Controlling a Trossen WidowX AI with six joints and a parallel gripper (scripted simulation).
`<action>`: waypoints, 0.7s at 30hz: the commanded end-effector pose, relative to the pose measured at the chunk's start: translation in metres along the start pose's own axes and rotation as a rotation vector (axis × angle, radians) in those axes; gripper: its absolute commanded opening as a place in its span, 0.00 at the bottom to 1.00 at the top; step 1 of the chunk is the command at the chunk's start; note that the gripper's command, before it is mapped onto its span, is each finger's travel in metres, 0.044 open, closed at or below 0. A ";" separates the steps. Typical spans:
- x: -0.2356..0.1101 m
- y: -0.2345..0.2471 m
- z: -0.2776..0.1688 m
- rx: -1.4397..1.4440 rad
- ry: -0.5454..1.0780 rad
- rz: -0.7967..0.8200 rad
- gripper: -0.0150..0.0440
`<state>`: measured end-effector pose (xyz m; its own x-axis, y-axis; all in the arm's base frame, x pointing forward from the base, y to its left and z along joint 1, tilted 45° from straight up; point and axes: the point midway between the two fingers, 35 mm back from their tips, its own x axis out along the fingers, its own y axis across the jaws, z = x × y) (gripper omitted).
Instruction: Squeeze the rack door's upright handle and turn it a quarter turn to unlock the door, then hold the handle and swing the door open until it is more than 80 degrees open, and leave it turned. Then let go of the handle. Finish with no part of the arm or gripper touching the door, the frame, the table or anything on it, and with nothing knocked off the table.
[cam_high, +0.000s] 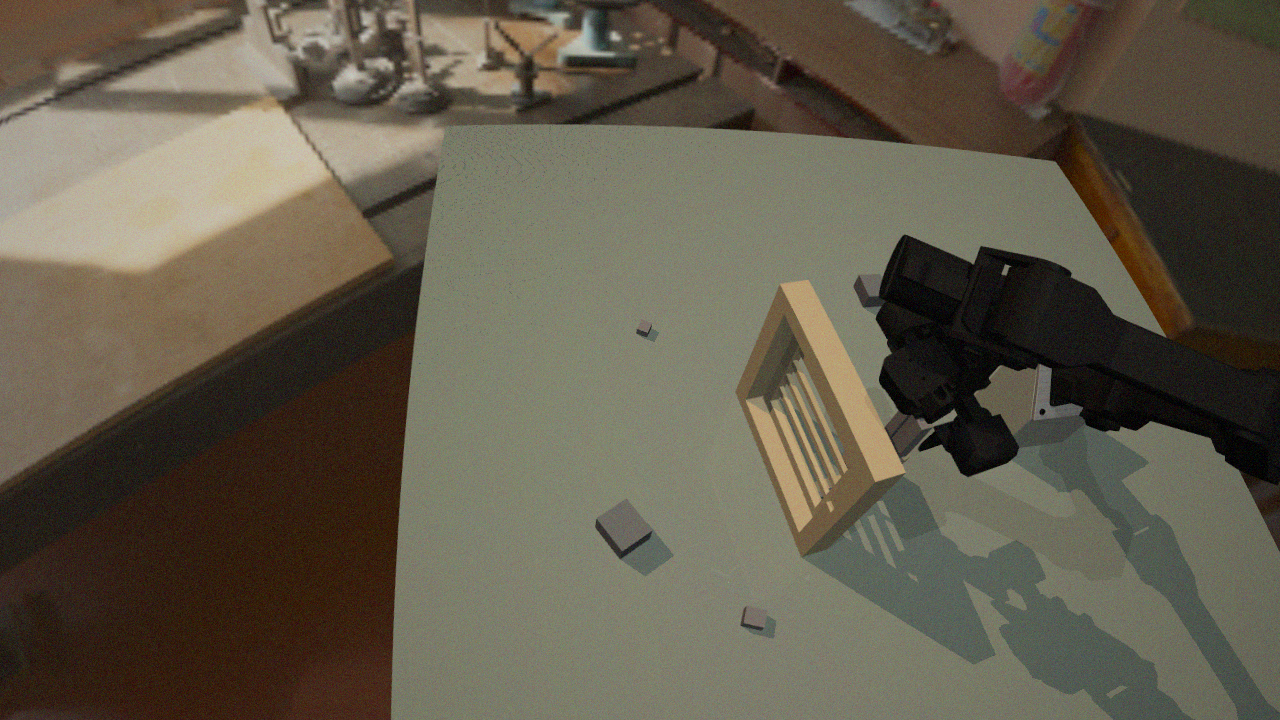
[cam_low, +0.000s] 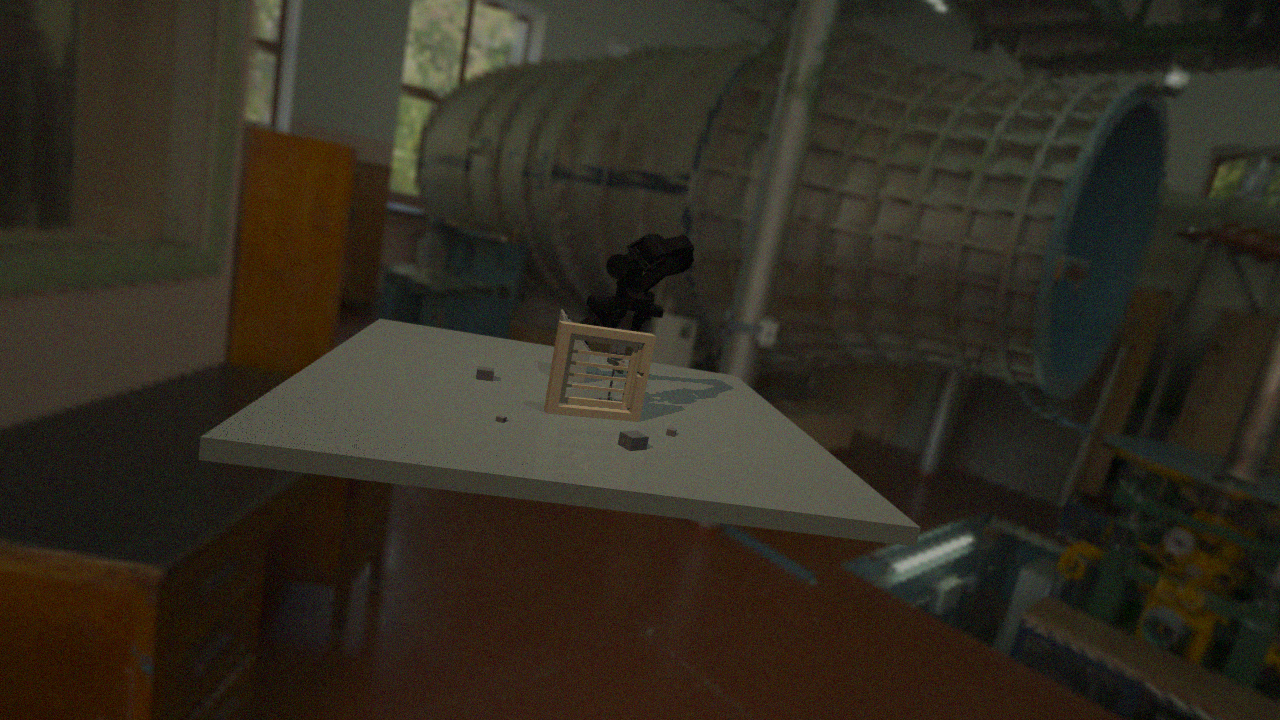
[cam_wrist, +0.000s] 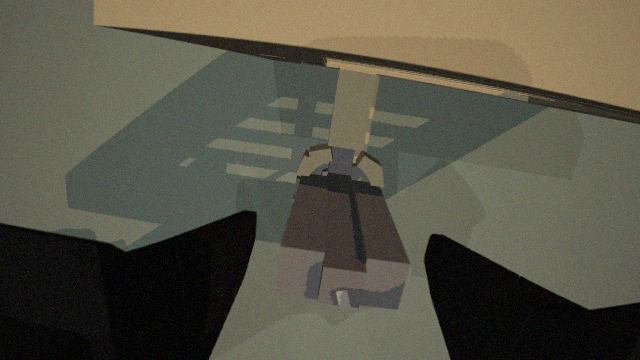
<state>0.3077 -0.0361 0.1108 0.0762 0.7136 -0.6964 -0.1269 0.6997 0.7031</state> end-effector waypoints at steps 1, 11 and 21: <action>0.008 0.000 -0.001 0.009 0.007 -0.003 0.74; 0.023 0.001 -0.002 0.013 0.018 -0.011 0.74; 0.023 0.001 -0.002 0.013 0.018 -0.011 0.37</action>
<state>0.3077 -0.0194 0.0955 0.0613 0.7051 -0.7064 -0.1191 0.7079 0.6962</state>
